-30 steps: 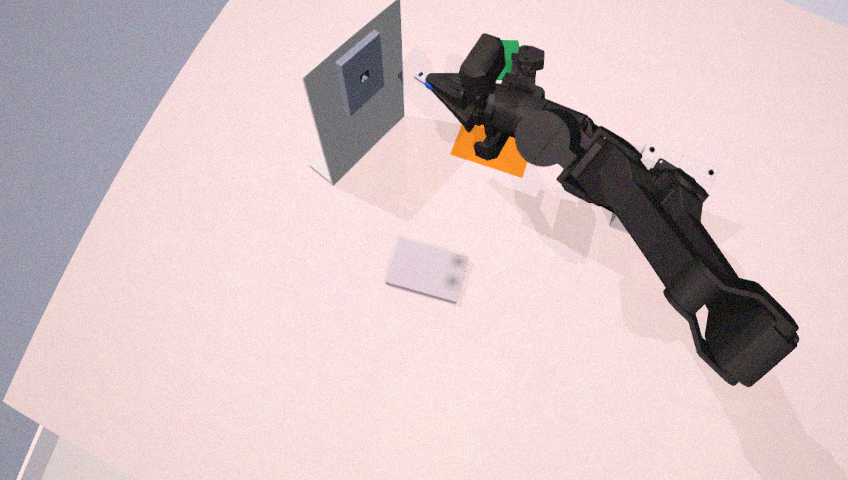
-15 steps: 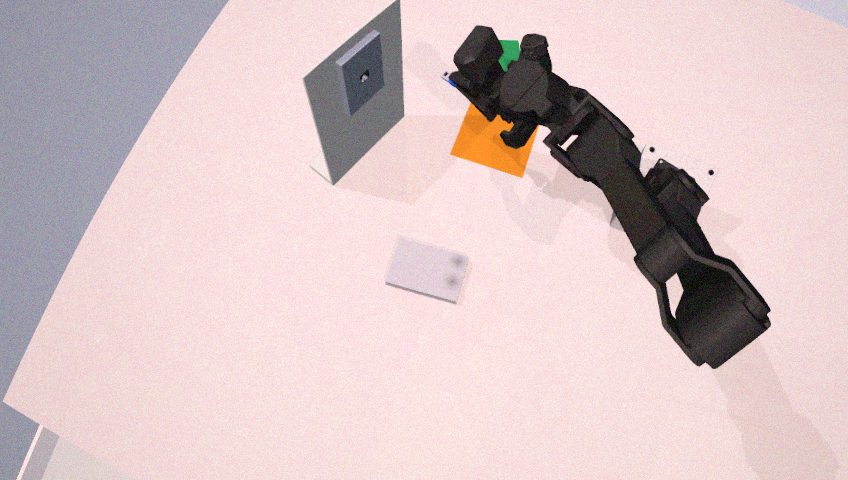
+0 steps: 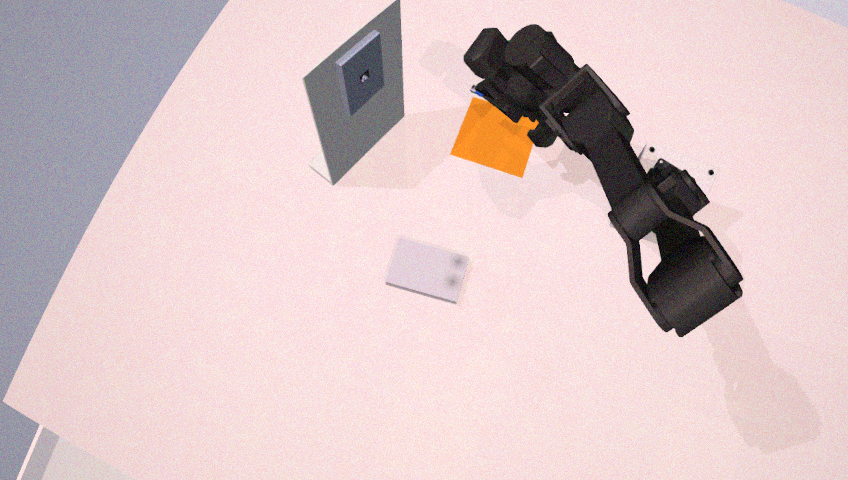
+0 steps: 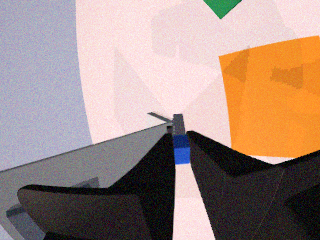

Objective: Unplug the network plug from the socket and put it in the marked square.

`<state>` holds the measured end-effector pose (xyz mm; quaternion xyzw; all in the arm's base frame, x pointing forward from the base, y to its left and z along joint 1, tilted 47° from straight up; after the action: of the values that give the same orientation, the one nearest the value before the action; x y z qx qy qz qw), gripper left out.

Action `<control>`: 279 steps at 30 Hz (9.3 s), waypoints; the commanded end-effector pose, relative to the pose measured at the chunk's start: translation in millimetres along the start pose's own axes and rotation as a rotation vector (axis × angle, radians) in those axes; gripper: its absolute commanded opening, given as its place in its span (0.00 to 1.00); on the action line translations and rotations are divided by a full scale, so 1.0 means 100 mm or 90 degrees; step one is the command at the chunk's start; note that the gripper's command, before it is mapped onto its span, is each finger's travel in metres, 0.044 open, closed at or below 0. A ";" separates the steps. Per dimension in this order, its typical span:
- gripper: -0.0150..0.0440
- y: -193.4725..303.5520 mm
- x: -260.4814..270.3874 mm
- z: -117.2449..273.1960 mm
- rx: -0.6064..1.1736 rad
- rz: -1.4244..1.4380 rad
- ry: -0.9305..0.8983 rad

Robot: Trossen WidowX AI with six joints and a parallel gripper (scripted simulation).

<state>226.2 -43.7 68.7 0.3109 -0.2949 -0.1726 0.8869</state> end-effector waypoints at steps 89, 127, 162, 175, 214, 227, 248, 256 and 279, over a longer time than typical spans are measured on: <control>0.25 -0.23 -0.66 -0.48 0.074 -0.040 0.138; 0.52 -0.26 -0.60 -0.29 0.071 -0.040 0.138; 0.52 -0.33 -0.37 -0.09 0.064 -0.038 0.140; 0.52 -0.35 -0.27 0.00 0.063 -0.038 0.140; 0.52 -0.35 0.00 0.37 0.068 -0.039 0.138; 0.52 -0.40 0.23 0.51 0.059 -0.036 0.139; 0.52 -0.43 0.67 0.96 0.063 -0.038 0.138; 0.56 -0.42 0.76 1.08 0.066 -0.039 0.138; 1.00 -0.42 0.76 1.08 0.066 -0.039 0.138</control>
<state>211.2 -160.5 140.7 0.3835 -0.1968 -0.1511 0.8896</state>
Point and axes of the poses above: the point midway between the two fingers, 35 mm back from their tips, its own z axis back along the fingers, its own x axis across the jaws, y = z × x, the point moved 10 cm from there along z, back along the fingers, and after that the axes turned 5 degrees about -z, right-handed, at the moved point
